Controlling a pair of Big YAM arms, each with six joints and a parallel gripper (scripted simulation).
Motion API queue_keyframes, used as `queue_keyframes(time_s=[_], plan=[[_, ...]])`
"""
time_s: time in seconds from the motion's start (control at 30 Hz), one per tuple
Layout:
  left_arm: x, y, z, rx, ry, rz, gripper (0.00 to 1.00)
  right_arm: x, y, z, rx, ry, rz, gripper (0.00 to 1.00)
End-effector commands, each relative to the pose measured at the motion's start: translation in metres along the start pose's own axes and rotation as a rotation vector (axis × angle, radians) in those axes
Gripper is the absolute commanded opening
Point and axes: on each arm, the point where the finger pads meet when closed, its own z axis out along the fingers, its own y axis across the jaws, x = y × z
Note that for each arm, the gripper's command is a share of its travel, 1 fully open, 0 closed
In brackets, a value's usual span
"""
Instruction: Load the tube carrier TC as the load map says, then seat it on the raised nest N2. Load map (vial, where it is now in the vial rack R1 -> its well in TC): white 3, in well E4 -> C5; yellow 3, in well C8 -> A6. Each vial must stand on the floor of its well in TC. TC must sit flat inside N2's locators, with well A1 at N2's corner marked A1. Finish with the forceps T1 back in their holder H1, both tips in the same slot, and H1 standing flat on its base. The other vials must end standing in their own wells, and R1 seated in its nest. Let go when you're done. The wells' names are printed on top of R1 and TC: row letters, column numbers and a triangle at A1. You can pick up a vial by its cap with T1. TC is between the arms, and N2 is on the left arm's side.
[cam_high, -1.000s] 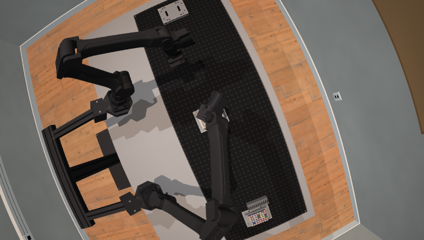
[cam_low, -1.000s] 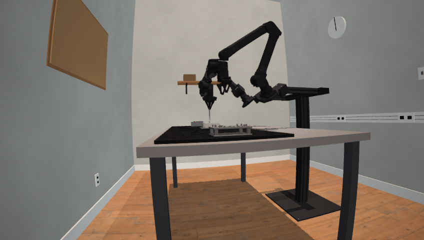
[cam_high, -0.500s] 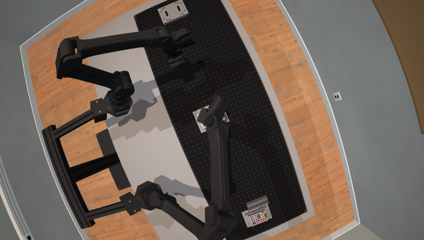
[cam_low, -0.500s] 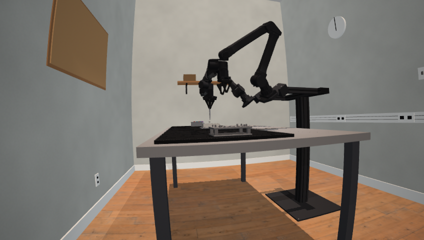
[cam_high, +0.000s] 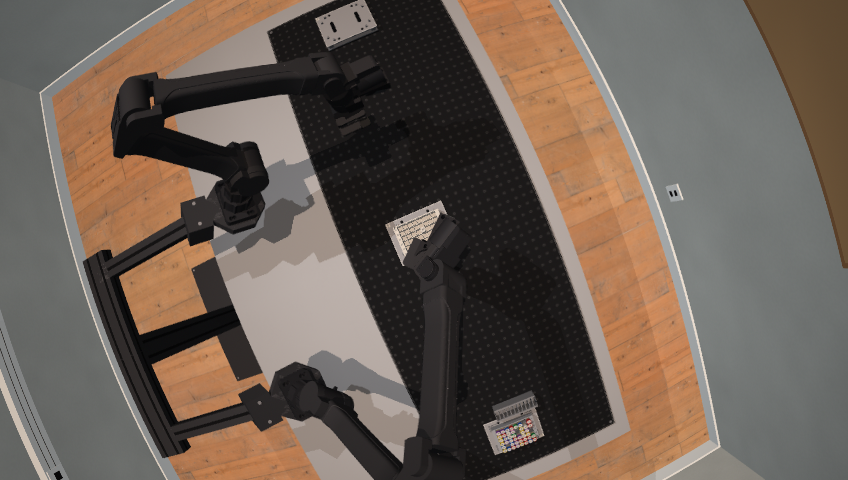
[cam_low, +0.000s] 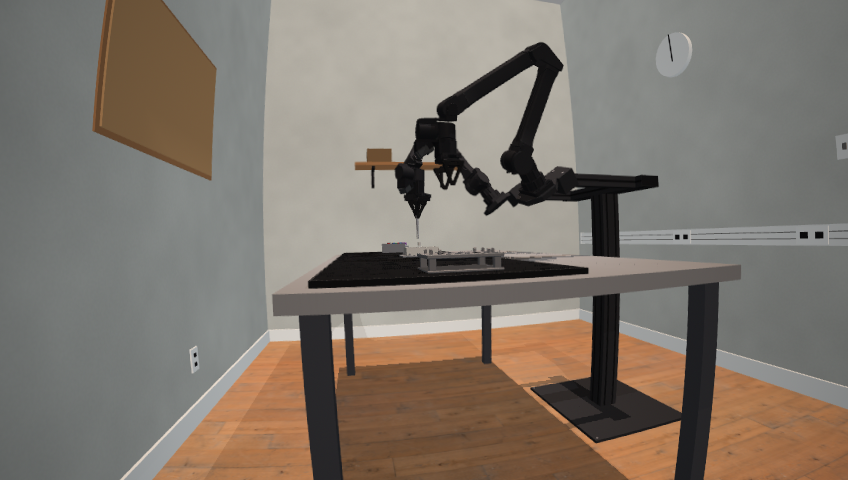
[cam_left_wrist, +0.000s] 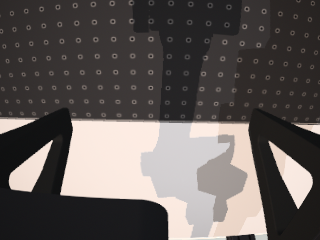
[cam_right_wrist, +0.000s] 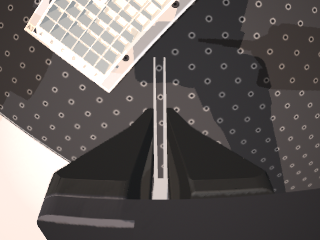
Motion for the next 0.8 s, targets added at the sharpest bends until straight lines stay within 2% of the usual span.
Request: queue_keyframes(time_s=[0.0,0.77], plan=[[-0.012,0.002,-0.008,0.002,-0.028,0.007,1.00,0.005,-0.018,-0.003,0.010,-0.022,0.004,0.07],[-0.012,0.002,-0.008,0.002,-0.028,0.007,1.00,0.065,-0.077,-0.008,0.016,-0.026,0.001,0.07]])
